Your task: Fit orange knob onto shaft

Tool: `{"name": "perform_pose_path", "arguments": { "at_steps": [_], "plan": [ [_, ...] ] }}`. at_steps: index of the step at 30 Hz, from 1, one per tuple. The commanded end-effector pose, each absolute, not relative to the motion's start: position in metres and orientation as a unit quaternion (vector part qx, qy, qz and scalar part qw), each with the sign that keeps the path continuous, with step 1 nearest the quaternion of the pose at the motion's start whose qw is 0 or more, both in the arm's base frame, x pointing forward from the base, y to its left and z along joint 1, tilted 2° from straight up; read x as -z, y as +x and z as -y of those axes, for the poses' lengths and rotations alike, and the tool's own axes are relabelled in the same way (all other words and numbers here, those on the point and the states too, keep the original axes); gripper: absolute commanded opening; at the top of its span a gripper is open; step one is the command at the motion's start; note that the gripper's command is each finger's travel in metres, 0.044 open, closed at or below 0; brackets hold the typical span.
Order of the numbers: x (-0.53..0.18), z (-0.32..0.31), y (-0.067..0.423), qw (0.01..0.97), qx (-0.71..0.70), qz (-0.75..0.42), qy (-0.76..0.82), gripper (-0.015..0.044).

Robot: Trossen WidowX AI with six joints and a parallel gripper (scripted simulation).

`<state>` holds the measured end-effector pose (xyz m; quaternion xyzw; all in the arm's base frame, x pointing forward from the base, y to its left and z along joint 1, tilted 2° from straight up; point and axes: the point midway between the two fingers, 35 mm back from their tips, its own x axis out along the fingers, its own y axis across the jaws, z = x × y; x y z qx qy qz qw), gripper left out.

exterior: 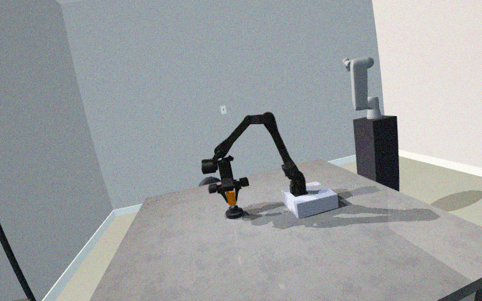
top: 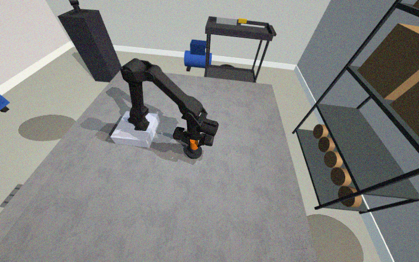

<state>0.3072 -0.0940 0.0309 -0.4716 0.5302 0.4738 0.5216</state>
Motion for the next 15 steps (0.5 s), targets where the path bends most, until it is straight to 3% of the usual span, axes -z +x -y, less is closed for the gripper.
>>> {"name": "perform_pose_path", "arguments": {
  "at_steps": [1,15],
  "plan": [
    [-0.0306,0.0947,0.3078,0.521,-0.473,-0.529,-0.474,0.0000],
    [-0.0297,0.0947,0.3077,0.520,-0.474,-0.529,-0.474,0.0000]
  ]
}}
